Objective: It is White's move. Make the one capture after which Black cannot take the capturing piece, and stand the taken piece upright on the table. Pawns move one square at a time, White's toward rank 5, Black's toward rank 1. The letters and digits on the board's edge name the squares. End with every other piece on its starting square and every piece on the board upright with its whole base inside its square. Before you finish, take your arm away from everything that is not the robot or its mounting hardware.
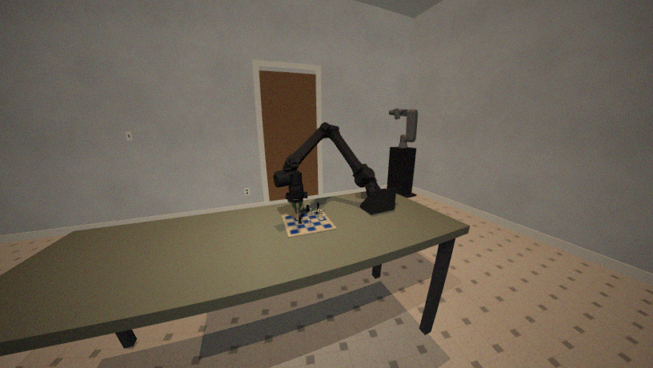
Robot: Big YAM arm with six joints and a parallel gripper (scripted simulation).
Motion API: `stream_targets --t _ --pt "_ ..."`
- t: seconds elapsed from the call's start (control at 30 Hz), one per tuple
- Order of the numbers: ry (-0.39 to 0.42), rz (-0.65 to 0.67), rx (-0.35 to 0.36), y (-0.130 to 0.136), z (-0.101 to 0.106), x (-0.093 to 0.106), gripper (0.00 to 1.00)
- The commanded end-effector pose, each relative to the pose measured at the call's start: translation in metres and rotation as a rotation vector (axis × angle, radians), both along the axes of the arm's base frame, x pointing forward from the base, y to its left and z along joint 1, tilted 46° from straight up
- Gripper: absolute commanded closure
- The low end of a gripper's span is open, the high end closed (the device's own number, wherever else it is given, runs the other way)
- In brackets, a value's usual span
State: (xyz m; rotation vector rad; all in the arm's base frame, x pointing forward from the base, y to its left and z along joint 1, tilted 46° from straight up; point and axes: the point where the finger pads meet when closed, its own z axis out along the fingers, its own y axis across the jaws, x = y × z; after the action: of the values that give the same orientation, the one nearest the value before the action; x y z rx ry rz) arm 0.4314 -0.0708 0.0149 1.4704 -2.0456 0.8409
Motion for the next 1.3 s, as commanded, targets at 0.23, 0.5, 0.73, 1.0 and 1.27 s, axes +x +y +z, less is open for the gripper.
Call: stream_targets --t 0.23,0.5,0.73,1.0,1.27 --pt "-0.02 0.009 0.002 0.001 0.003 0.012 1.0" --pt "-0.021 0.012 0.002 0.003 0.006 0.013 1.0" --pt "-0.062 0.021 0.013 0.035 0.039 0.021 1.0" --pt "-0.064 0.021 0.018 0.068 0.071 0.021 1.0" --pt "-0.059 0.021 0.018 0.089 0.089 0.02 1.0"
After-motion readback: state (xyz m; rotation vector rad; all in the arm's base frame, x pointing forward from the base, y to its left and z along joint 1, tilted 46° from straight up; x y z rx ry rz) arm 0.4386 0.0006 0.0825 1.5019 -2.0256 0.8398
